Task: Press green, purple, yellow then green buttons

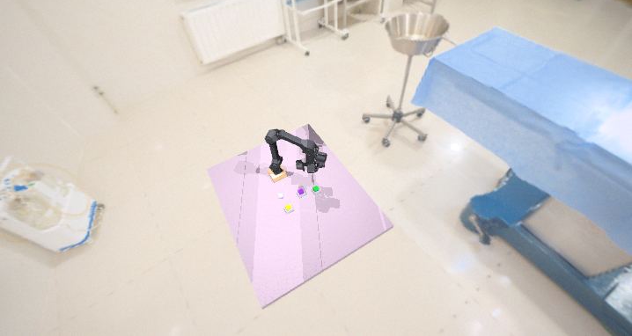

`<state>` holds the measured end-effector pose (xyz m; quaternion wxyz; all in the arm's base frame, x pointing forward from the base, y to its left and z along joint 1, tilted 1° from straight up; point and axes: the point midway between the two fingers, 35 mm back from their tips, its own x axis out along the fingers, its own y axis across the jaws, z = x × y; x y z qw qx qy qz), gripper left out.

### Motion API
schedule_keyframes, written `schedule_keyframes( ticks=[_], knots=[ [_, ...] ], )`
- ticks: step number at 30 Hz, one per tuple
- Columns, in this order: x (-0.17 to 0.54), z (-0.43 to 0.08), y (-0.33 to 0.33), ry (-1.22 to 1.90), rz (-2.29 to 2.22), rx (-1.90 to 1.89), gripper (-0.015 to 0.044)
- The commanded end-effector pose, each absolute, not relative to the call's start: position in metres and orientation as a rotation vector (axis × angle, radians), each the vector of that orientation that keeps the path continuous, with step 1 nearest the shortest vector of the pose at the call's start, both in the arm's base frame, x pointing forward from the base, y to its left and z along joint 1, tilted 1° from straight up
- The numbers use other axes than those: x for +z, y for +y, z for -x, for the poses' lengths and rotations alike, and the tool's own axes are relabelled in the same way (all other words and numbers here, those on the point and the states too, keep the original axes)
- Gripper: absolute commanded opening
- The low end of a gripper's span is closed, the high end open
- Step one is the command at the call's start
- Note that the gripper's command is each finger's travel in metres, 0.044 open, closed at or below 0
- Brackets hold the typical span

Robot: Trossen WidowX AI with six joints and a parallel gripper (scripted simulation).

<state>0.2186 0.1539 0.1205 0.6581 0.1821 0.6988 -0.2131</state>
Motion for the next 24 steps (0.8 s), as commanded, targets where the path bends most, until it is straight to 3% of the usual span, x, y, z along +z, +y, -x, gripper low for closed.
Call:
schedule_keyframes(
  ticks=[1, 17, 24],
  knots=[
    [0.116, -0.287, 0.133, 1.560, -0.140, -0.146, 0.0400],
    [0.116, -0.296, 0.129, 1.553, -0.104, -0.105, 0.0400],
    [0.054, -0.296, 0.128, 1.553, -0.104, -0.105, 0.0216]
  ],
)
